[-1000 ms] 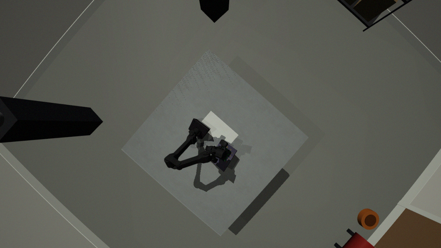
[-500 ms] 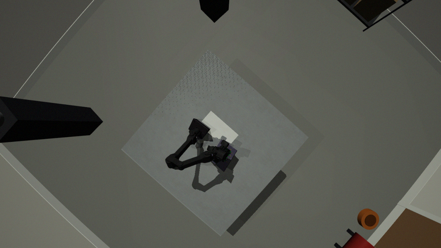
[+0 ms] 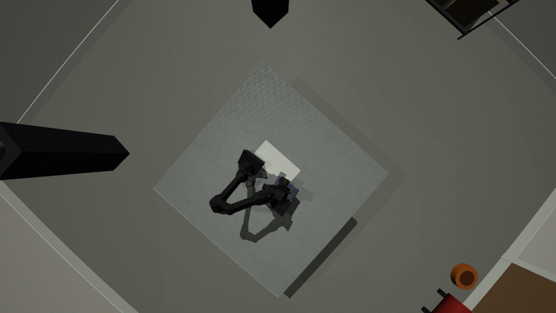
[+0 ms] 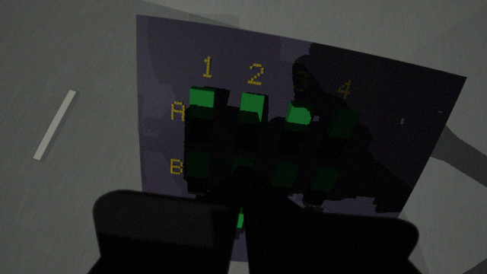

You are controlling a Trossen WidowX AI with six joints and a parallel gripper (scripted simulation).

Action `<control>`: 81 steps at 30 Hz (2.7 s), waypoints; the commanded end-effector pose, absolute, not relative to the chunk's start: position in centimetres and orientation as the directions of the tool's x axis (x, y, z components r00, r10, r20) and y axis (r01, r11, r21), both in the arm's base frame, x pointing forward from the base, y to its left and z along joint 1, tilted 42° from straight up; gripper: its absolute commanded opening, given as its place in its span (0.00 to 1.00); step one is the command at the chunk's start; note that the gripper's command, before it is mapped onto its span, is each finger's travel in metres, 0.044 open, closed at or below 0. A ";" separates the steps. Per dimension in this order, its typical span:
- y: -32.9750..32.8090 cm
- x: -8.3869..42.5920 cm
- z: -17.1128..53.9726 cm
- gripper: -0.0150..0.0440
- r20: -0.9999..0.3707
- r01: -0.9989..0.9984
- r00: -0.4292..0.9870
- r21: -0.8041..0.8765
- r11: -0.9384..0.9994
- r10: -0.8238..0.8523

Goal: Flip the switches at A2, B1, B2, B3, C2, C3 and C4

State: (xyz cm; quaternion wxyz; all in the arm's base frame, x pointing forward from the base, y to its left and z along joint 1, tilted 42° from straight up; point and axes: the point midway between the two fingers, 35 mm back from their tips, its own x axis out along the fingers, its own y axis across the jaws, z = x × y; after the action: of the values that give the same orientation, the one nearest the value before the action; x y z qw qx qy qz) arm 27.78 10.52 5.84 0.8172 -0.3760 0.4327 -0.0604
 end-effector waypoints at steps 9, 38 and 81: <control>10.5 27.8 5.7 0.25 -0.667 -0.234 0.615 -0.664 0.710 -0.421; 10.4 28.0 5.5 0.25 -0.666 -0.234 0.616 -0.664 0.710 -0.421; 9.8 26.4 9.7 0.25 -0.666 -0.236 0.618 -0.665 0.709 -0.419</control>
State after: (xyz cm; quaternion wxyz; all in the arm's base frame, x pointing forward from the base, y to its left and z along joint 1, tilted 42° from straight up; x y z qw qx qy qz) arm 25.41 10.89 11.05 0.8245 -0.3739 0.4215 -0.0524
